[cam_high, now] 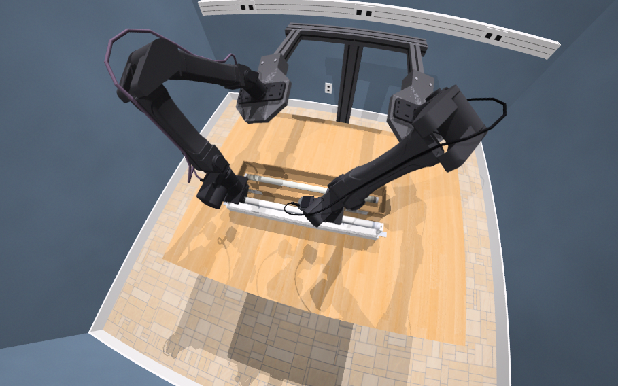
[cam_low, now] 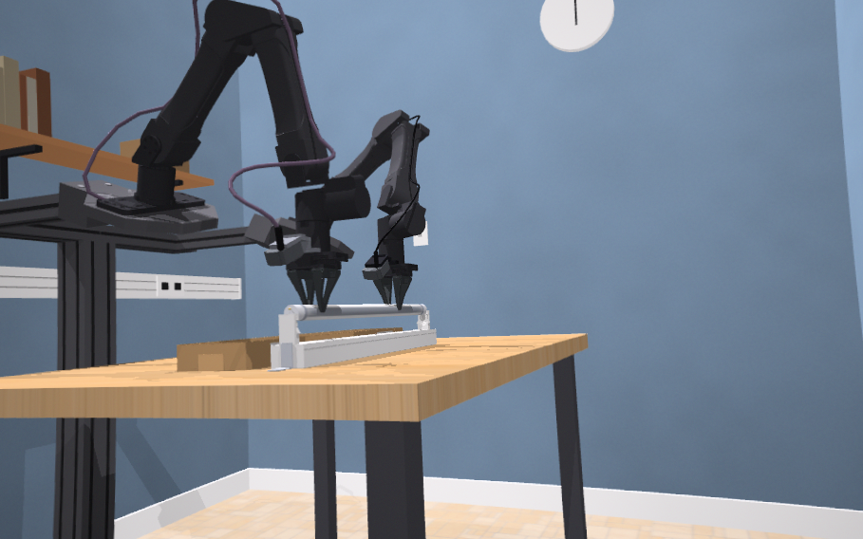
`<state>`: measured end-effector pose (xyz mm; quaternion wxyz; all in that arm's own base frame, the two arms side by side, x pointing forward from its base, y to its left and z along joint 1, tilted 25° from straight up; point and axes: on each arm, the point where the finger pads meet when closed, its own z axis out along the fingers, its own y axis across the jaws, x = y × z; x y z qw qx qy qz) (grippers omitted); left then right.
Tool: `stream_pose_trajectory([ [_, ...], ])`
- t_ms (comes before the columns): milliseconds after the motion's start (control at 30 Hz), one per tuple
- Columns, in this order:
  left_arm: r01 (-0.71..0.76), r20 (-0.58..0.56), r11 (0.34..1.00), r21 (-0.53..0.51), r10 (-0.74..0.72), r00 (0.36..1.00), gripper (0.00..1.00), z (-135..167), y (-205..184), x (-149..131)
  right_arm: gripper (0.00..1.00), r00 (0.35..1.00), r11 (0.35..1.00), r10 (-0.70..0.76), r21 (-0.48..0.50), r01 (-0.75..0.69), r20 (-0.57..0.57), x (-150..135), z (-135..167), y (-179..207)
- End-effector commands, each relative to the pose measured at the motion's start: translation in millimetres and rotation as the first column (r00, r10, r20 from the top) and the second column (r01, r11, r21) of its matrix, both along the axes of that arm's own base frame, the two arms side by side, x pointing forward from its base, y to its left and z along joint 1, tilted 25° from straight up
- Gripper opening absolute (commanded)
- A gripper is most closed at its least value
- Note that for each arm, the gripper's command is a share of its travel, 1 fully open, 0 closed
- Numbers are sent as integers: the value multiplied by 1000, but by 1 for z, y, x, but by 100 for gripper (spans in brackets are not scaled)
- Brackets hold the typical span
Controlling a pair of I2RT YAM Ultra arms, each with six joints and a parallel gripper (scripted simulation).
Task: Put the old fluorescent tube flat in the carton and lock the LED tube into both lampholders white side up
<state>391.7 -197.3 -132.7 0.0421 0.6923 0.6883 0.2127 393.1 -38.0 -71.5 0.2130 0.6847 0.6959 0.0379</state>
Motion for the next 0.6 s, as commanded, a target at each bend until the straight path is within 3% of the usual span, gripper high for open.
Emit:
stream_pose_trajectory([
  [0,12,-16,1000,4,-12,1000,11,-4,1,-3,11,1000,1000,12,-7,-12,13,6,5,5],
  [100,19,-3,1000,-5,-19,1000,11,-5,-5,1,11,1000,1000,10,-9,-10,6,5,-4,2],
  [167,9,11,1000,-15,-9,1000,11,-2,-4,8,11,1000,1000,8,0,-8,25,11,6,1],
  [400,18,-19,1000,6,-18,1000,11,-5,-2,-3,11,1000,1000,9,-6,-9,7,2,6,3],
  [467,2,16,1000,-19,-1,1000,11,-4,-2,12,11,1000,1000,3,-8,-3,12,8,-5,-2],
  [567,26,8,1000,-13,-26,1000,11,-6,-8,3,11,1000,1000,2,-9,-2,23,10,2,-3],
])
